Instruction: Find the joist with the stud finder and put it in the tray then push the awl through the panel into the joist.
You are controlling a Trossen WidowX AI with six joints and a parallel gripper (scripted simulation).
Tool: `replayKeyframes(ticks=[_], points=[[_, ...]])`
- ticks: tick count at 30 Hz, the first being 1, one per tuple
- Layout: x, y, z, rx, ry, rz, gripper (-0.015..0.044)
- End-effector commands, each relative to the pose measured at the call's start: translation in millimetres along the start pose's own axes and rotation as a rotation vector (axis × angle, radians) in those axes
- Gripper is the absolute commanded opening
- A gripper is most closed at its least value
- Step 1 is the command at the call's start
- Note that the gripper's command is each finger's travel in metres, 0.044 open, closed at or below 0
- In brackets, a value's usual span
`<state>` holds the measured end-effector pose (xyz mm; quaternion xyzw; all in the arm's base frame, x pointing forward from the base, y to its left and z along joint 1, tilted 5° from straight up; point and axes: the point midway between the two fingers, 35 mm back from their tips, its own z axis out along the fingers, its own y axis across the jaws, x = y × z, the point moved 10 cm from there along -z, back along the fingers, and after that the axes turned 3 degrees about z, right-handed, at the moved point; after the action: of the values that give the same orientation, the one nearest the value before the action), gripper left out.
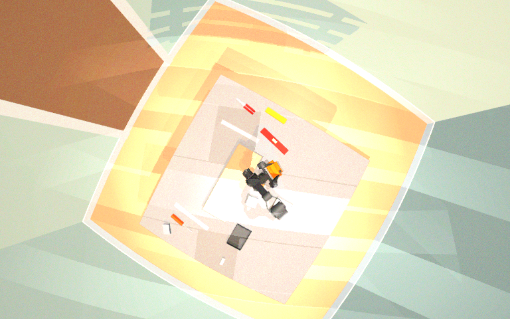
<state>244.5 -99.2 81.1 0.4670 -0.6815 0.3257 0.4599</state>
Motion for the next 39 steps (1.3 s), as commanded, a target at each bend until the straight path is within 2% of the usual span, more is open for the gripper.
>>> replayKeyframes(ticks=[1,39], points=[[-2.3,0.1,-0.5,0.002,0.002,0.001,0.0379],[-6.4,0.3,-3.0,0.001,0.002,0.001,0.0379]])
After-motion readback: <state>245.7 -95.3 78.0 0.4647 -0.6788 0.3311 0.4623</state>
